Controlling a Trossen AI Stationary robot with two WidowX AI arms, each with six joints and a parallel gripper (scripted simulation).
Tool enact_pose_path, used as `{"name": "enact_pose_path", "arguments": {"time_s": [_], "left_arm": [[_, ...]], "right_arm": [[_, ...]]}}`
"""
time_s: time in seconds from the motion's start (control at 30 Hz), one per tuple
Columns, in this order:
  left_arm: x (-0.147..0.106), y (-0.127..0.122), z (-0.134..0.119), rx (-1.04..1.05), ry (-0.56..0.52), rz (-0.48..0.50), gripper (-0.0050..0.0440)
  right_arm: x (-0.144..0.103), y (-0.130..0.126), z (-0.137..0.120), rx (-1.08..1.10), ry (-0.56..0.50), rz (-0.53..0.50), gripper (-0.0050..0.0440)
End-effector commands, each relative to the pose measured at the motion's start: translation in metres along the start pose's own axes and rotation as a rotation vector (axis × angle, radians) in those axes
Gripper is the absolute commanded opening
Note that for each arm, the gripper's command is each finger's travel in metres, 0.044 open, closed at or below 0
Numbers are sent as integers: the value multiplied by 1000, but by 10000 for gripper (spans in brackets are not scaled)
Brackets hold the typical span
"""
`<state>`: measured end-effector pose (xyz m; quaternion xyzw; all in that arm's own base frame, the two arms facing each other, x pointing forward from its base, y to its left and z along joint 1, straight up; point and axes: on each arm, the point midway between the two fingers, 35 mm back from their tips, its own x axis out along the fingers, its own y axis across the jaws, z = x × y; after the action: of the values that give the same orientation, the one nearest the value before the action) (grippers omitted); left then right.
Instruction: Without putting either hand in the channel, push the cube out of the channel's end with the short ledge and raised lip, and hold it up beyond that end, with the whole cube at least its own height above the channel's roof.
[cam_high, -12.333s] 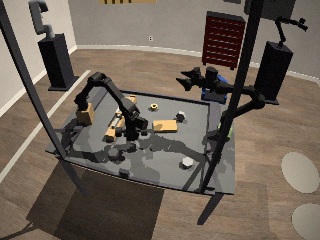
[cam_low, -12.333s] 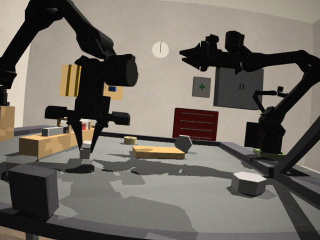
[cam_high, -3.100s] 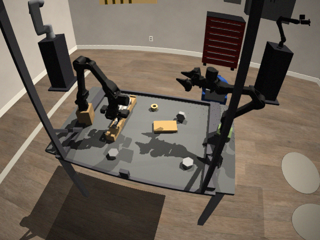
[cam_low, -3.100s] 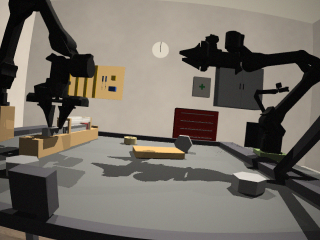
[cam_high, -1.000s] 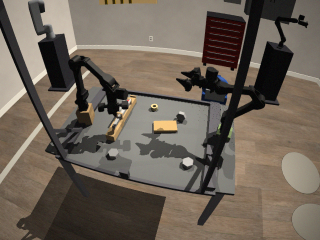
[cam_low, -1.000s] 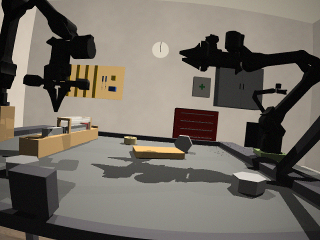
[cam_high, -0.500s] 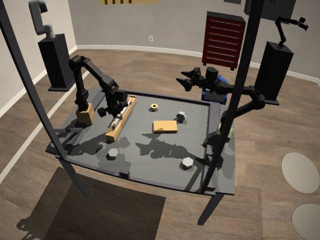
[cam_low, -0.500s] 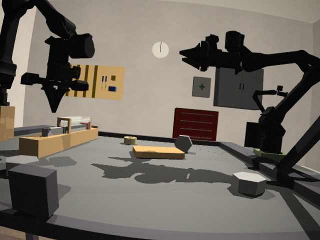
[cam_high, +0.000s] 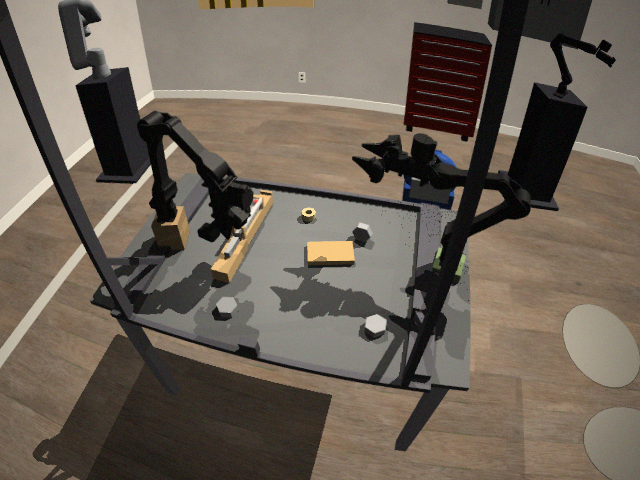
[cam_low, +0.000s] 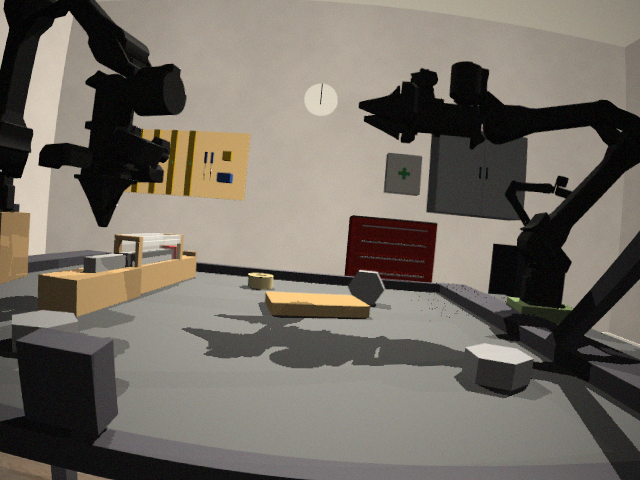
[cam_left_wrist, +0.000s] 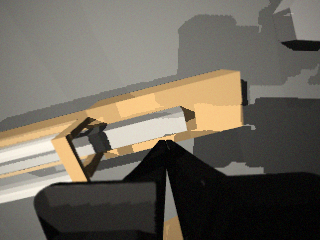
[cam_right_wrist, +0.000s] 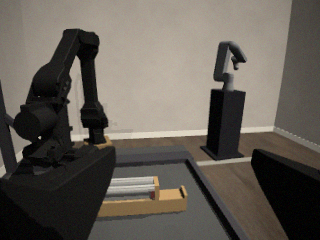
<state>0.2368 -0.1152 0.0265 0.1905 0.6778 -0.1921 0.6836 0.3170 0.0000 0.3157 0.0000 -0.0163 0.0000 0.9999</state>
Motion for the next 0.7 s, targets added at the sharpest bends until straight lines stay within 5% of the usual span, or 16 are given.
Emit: {"name": "enact_pose_path", "arguments": {"time_s": [0.0, 0.67], "left_arm": [[-4, -3, 5, -139, -19, 6, 0], [-2, -18, 8, -787, -18, 1, 0]], "right_arm": [[-1, 0, 7, 0, -17, 0, 400], [-1, 0, 7, 0, -17, 0, 400]]}}
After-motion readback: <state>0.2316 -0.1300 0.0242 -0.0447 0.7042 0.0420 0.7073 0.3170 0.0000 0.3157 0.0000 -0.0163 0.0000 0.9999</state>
